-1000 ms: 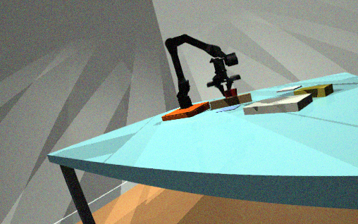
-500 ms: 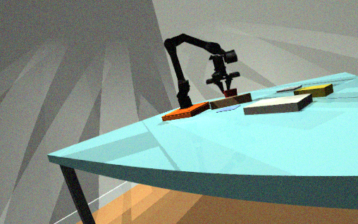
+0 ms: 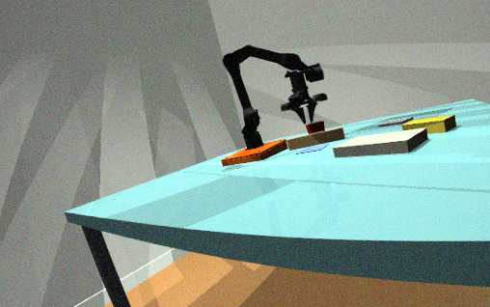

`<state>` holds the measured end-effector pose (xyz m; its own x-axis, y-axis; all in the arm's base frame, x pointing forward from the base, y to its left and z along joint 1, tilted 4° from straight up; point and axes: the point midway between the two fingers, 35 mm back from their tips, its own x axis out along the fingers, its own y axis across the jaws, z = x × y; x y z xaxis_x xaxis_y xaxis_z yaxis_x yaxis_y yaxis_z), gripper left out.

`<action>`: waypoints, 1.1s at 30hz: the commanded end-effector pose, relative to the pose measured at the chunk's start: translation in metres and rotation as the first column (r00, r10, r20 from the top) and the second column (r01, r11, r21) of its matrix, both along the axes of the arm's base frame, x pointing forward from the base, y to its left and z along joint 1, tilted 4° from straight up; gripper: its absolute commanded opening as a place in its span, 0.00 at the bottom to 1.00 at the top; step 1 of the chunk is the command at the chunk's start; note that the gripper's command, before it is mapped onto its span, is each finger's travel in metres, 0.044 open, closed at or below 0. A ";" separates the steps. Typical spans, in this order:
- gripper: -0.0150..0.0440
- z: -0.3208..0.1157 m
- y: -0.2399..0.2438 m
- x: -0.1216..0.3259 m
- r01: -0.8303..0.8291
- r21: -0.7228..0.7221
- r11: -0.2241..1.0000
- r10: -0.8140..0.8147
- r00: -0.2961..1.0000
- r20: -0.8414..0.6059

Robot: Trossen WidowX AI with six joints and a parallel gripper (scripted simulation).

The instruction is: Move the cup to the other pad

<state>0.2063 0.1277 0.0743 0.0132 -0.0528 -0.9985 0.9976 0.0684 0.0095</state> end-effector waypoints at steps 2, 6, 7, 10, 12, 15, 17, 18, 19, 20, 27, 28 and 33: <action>0.47 0.008 0.001 0.001 0.006 0.007 1.000 -0.006 1.000 0.003; 0.47 0.013 0.000 0.000 0.006 0.007 1.000 -0.006 1.000 0.002; 0.47 0.015 0.000 0.000 0.006 0.007 1.000 -0.006 1.000 0.002; 0.52 0.012 -0.001 -0.001 0.002 0.000 1.000 -0.002 1.000 0.000; 0.60 0.012 -0.001 -0.001 0.002 0.000 1.000 -0.002 1.000 0.000; 0.74 0.012 -0.001 -0.001 0.002 0.000 1.000 -0.002 1.000 0.000; 0.83 0.012 -0.001 -0.001 0.002 0.000 1.000 -0.002 1.000 0.000; 0.87 0.012 -0.001 -0.001 0.002 0.000 1.000 -0.002 1.000 0.000; 0.92 0.014 -0.001 -0.001 0.002 0.000 1.000 -0.002 1.000 0.000; 0.96 0.015 -0.001 -0.001 0.002 0.000 1.000 -0.002 1.000 0.000; 1.00 0.037 0.001 0.000 0.004 0.003 1.000 -0.004 1.000 0.001; 1.00 0.040 0.001 0.000 0.004 0.003 1.000 -0.004 1.000 0.001; 1.00 0.056 0.002 0.000 0.005 0.005 1.000 -0.005 1.000 0.002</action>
